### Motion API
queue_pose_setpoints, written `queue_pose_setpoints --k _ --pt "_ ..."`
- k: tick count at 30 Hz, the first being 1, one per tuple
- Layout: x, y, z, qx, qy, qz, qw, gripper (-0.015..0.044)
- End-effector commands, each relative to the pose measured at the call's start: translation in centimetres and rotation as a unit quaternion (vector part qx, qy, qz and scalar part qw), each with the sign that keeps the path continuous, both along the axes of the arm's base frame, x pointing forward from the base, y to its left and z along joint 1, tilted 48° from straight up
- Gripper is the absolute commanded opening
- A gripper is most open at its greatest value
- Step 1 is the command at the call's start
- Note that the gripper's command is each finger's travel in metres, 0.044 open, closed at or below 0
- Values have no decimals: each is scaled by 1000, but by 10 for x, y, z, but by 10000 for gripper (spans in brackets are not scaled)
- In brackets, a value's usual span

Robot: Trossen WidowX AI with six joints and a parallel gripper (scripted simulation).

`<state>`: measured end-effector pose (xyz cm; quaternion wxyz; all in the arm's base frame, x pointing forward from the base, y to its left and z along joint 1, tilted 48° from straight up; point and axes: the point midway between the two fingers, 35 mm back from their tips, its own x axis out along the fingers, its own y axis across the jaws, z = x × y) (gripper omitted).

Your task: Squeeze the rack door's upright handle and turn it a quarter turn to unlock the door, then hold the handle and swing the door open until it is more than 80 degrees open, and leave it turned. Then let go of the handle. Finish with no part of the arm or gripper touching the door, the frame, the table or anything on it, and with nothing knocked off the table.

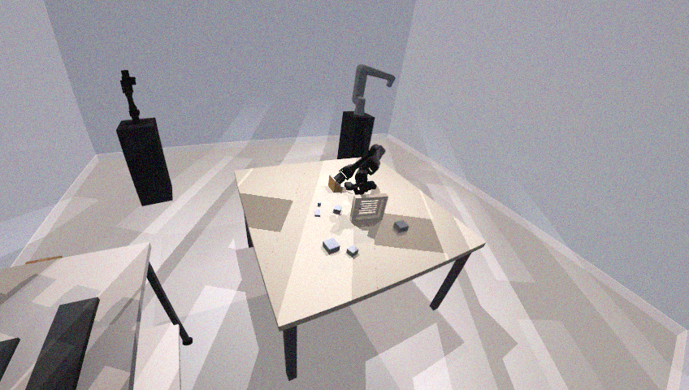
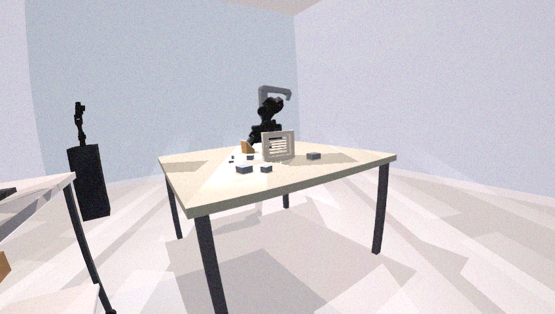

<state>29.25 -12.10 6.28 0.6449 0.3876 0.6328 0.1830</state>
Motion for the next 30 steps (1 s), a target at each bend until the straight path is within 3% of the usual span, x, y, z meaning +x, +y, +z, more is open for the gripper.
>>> queue_pose_setpoints --k 1,10,20,30 --pt "0 0 0 1 2 -1 1000 55" --pt "0 0 0 3 13 -12 1000 27" --pt "0 0 0 35 187 -173 966 27" --pt "0 0 0 65 353 -327 874 27"
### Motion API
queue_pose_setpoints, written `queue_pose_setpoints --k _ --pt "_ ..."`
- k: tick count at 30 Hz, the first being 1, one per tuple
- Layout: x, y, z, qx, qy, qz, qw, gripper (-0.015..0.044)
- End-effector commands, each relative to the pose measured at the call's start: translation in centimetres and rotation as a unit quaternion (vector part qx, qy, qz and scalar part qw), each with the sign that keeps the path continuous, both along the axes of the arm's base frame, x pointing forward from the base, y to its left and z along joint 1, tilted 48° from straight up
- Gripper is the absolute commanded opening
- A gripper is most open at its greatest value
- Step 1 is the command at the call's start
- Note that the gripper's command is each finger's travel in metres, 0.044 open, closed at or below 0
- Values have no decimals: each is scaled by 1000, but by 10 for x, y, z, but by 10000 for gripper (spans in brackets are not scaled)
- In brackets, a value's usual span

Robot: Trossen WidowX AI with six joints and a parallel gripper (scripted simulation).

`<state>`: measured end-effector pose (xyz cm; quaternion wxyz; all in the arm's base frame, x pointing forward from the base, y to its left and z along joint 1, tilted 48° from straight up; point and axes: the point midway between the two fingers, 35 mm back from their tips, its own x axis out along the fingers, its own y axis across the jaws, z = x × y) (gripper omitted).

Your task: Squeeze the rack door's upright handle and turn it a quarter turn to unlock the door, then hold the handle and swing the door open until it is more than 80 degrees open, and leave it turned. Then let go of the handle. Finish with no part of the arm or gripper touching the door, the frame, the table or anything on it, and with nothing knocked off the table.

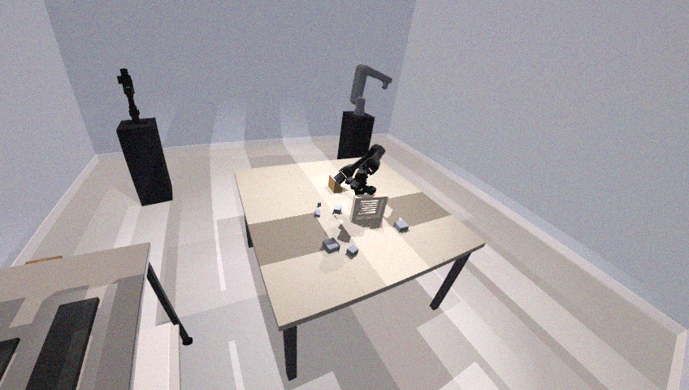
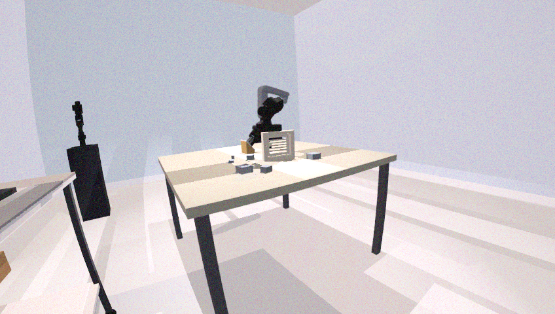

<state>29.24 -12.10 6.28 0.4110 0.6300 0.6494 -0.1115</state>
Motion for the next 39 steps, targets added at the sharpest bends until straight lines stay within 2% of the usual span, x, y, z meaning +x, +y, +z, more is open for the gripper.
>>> queue_pose_setpoints --k 1,9,18,28,38,39 --pt "0 0 0 11 58 -54 997 27" --pt "0 0 0 37 199 -184 962 27" --pt "0 0 0 63 345 -320 880 27" --pt "0 0 0 65 355 -329 872 27" --pt "0 0 0 65 355 -329 872 289" --pt "0 0 0 65 355 -329 872 299"
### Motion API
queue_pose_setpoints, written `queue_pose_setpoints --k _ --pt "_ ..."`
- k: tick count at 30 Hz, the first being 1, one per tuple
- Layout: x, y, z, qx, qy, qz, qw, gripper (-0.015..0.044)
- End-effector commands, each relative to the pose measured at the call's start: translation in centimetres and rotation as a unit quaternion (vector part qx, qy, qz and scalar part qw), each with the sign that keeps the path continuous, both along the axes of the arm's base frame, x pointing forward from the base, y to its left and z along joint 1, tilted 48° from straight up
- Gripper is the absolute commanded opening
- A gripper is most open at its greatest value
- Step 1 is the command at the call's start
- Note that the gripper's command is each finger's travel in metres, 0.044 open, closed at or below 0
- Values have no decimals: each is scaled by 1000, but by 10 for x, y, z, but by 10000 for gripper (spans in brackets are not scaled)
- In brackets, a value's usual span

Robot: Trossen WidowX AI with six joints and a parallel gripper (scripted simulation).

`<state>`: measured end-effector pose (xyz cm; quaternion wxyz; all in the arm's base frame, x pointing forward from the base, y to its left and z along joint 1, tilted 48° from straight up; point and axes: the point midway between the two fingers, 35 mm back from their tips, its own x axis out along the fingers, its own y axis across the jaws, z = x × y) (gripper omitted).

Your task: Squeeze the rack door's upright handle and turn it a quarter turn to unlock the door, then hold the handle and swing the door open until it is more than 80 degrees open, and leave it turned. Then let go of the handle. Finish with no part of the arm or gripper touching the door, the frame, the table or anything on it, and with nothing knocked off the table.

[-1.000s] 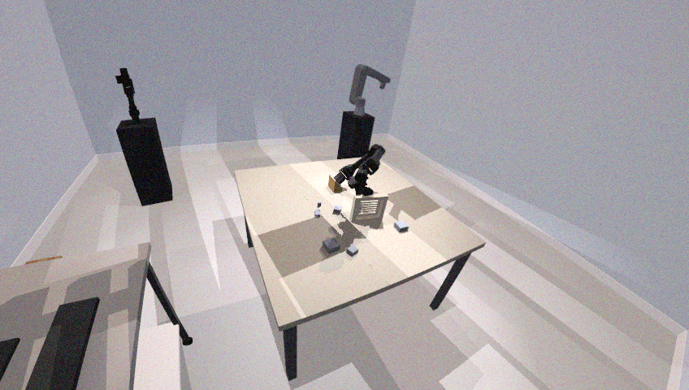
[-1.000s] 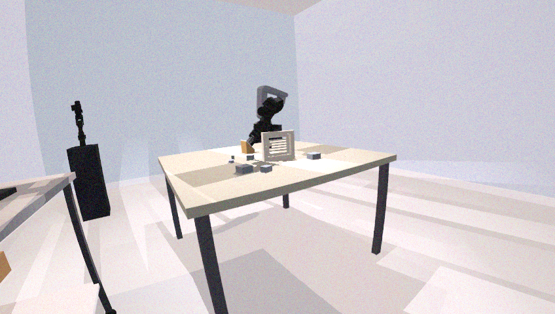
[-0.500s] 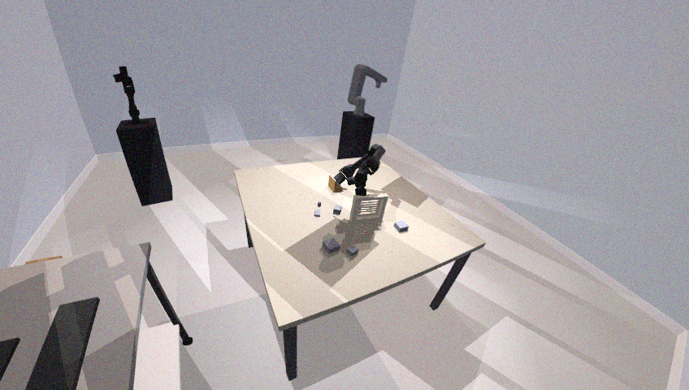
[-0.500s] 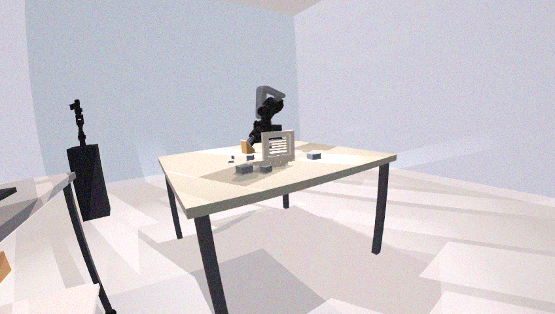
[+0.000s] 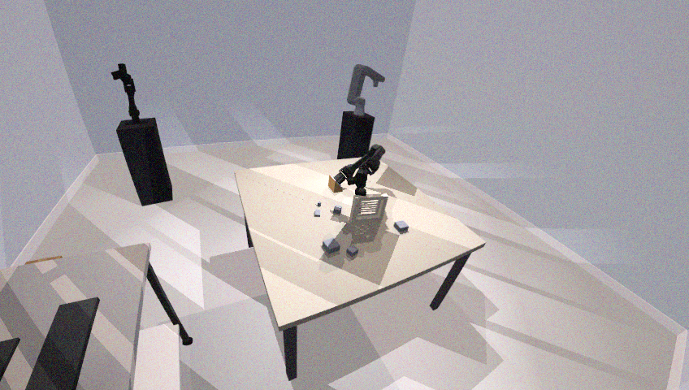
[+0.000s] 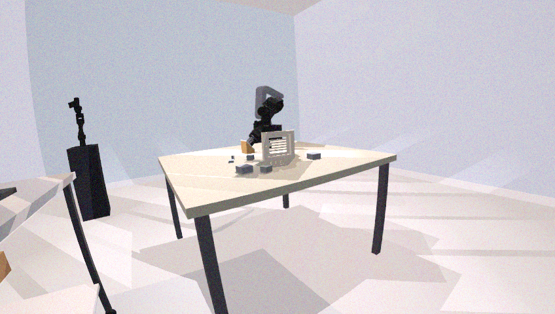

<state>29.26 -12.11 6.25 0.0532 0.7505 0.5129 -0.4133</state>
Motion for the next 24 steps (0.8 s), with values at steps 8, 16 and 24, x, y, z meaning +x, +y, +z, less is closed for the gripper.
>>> queue_pose_setpoints --k 8,16,24 --pt "0 0 0 -20 -114 106 988 299" --pt "0 0 0 -46 -253 236 937 299" --pt "0 0 0 -70 -382 356 850 299"
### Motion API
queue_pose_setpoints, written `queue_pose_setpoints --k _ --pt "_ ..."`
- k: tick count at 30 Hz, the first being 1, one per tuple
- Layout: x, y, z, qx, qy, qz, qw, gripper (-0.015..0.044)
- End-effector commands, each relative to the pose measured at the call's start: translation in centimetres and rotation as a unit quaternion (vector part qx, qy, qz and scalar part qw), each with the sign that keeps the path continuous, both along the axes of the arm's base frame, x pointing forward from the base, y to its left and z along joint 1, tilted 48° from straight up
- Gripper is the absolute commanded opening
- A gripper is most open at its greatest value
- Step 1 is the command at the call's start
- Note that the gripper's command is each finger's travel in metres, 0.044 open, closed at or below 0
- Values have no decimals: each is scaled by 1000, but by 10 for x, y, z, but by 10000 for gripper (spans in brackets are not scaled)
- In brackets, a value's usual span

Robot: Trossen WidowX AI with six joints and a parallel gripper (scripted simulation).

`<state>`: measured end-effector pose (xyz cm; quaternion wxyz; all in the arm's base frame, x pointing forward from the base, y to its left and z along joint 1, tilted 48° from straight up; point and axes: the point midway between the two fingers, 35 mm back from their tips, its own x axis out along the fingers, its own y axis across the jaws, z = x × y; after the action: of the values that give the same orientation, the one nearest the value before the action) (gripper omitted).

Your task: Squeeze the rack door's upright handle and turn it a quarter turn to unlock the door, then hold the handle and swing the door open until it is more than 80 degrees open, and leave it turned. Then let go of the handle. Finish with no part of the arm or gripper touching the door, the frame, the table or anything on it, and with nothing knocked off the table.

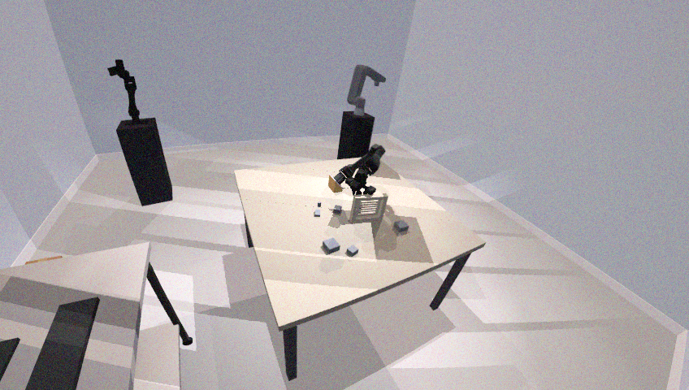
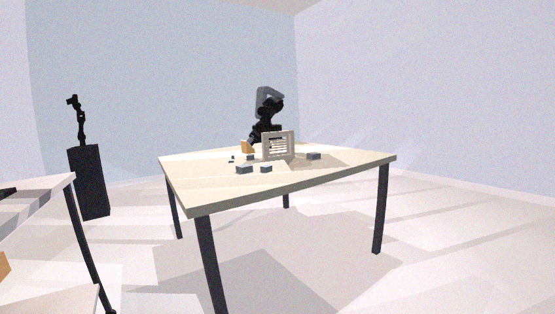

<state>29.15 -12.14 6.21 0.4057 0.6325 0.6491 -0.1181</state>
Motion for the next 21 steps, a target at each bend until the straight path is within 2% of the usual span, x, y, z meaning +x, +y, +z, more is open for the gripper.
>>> queue_pose_setpoints --k 1,11,21 --pt "1 0 0 -10 -59 53 997 299" --pt "1 0 0 -41 -235 217 947 299" --pt "1 1 0 -70 -396 367 839 299"
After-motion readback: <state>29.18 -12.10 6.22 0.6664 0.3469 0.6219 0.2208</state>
